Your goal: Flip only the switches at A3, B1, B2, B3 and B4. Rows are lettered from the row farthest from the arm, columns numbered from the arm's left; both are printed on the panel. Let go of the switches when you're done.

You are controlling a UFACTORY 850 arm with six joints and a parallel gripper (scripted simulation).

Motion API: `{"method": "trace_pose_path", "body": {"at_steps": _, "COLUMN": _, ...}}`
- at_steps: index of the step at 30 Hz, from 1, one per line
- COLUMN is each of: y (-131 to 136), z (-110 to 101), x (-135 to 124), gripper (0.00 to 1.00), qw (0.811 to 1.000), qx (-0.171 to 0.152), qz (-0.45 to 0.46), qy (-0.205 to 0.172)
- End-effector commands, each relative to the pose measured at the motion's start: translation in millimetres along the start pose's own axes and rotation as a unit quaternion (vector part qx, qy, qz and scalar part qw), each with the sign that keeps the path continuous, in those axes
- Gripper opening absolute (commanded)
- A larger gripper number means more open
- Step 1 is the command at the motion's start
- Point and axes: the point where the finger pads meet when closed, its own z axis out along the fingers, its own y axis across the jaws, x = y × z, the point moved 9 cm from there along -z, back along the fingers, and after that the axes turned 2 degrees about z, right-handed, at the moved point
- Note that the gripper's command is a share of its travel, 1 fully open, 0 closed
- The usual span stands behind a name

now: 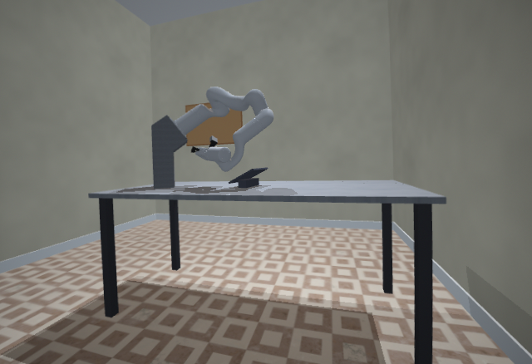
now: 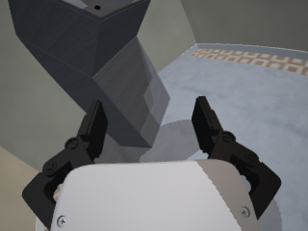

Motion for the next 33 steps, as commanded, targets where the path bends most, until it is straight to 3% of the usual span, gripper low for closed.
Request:
{"method": "trace_pose_path", "body": {"at_steps": 1, "y": 0, "z": 0, "x": 0, "gripper": 1.00, "qw": 1.000, "qx": 0.000, "qz": 0.000, "qy": 0.000}}
{"method": "trace_pose_path", "body": {"at_steps": 17, "y": 0, "z": 0, "x": 0, "gripper": 1.00, "qw": 1.000, "qx": 0.000, "qz": 0.000, "qy": 0.000}}
{"method": "trace_pose_path", "body": {"at_steps": 18, "y": 0, "z": 0, "x": 0, "gripper": 0.00, "qw": 1.000, "qx": 0.000, "qz": 0.000, "qy": 0.000}}
{"method": "trace_pose_path", "body": {"at_steps": 25, "y": 6, "z": -2, "x": 4, "gripper": 0.00, "qw": 0.999, "qx": -0.014, "qz": 0.028, "qy": -0.009}}
{"method": "trace_pose_path", "body": {"at_steps": 33, "y": 30, "z": -9, "x": 18, "gripper": 0.00, "qw": 0.984, "qx": -0.081, "qz": 0.151, "qy": -0.042}}
